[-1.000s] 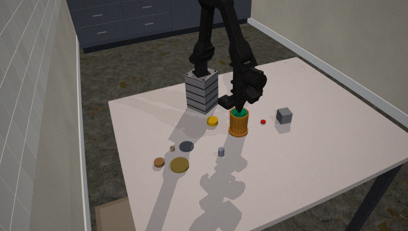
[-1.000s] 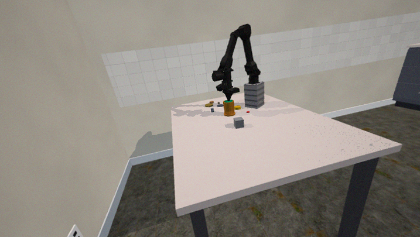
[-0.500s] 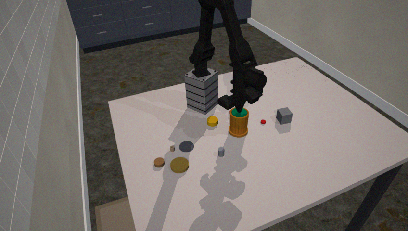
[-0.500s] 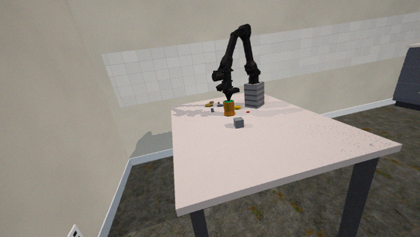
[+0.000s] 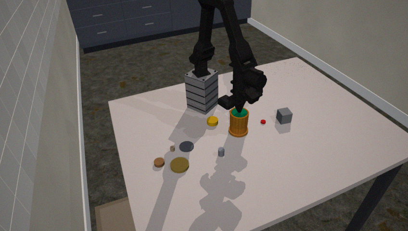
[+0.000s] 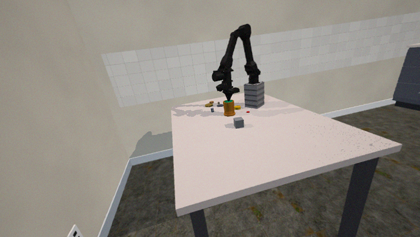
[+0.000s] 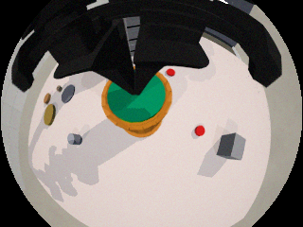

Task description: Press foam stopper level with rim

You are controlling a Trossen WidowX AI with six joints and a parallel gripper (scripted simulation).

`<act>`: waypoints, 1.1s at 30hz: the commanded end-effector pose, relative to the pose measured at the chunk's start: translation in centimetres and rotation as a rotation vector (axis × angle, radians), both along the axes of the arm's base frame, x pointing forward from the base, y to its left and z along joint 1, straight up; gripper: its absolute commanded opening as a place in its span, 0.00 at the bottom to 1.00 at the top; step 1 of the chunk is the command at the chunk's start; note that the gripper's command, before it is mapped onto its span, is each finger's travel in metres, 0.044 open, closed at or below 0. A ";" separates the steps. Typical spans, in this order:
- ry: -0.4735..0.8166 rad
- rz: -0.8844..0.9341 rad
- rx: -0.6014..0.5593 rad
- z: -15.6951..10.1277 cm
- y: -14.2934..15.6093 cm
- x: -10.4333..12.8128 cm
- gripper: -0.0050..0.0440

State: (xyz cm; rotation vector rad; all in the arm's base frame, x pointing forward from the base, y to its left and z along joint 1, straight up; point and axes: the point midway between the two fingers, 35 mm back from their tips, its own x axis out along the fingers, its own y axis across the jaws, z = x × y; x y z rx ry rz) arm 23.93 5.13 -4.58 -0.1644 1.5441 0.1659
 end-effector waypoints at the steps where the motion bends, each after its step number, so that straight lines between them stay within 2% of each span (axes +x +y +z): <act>1: -0.002 -0.002 -0.004 0.0 -0.1 -0.1 0.10; 33: -0.003 -0.002 -0.004 -0.5 -0.2 -0.4 0.10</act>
